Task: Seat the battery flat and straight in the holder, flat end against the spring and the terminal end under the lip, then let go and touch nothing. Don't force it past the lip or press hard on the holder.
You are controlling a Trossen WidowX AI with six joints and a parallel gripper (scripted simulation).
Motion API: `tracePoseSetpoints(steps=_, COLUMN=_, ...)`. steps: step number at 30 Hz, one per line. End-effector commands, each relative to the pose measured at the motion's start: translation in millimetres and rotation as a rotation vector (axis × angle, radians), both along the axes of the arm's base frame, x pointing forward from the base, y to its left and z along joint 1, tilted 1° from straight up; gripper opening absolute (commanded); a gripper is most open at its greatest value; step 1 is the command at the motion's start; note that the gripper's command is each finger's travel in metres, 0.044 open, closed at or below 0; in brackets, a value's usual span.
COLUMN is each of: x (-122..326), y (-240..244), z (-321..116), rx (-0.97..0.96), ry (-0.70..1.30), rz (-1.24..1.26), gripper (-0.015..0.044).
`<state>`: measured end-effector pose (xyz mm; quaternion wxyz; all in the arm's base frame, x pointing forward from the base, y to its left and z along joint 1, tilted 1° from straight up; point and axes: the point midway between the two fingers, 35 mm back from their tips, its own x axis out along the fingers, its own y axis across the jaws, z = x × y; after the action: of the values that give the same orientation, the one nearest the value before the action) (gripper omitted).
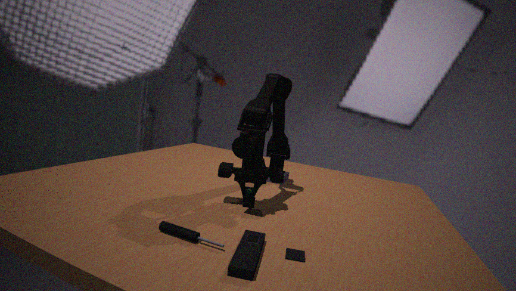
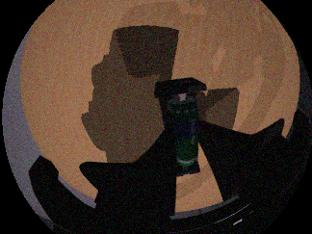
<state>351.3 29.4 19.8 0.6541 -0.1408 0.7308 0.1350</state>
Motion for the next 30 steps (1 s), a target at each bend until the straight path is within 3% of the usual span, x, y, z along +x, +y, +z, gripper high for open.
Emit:
tracePoseSetpoints(steps=1, x=1, y=2, z=-1, rx=0.017, ry=-0.023, rz=0.003, gripper=0.0075)
tracePoseSetpoints(steps=30, x=-9, y=-2, z=-2, rx=0.034, ry=-0.086, rz=0.009, gripper=0.0075)
